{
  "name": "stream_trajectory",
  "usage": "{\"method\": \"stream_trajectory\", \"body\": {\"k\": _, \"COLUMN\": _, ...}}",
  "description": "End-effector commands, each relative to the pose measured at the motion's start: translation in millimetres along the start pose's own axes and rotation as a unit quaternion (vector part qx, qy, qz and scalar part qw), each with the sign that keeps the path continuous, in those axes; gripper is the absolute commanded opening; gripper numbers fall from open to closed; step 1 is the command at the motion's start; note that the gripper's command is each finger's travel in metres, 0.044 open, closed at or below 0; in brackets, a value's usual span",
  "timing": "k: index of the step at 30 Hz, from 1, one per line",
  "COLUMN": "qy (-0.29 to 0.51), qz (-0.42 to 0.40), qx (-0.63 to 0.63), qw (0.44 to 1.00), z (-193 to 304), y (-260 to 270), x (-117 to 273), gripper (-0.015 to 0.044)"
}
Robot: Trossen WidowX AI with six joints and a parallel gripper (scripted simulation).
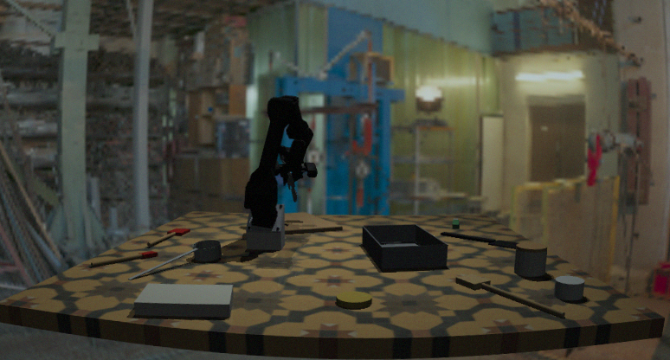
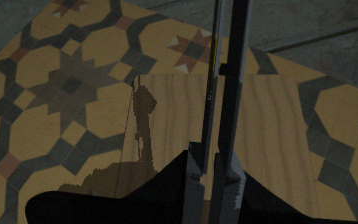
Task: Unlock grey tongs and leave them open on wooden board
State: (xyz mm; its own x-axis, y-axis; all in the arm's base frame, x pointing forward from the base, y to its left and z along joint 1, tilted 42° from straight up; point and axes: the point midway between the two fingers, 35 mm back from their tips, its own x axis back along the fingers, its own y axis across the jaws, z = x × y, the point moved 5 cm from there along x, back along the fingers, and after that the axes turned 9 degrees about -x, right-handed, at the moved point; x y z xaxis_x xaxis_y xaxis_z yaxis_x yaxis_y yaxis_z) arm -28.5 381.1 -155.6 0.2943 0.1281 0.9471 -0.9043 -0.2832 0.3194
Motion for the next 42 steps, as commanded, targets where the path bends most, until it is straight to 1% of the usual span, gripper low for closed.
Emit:
{"method": "stream_trajectory", "body": {"k": 1, "qy": 0.024, "qz": 0.005, "qx": 0.000, "qw": 1.000, "z": -6, "y": 1, "x": -1, "gripper": -0.0150}}
{"method": "stream_trajectory", "body": {"k": 21, "qy": 0.160, "qz": 0.035, "qx": 0.003, "qw": 0.987, "z": -18, "y": 12, "x": -1, "gripper": -0.0150}}
{"method": "stream_trajectory", "body": {"k": 42, "qy": 0.296, "qz": 0.069, "qx": 0.023, "qw": 0.952, "z": -21, "y": 29, "x": 12, "gripper": -0.0150}}
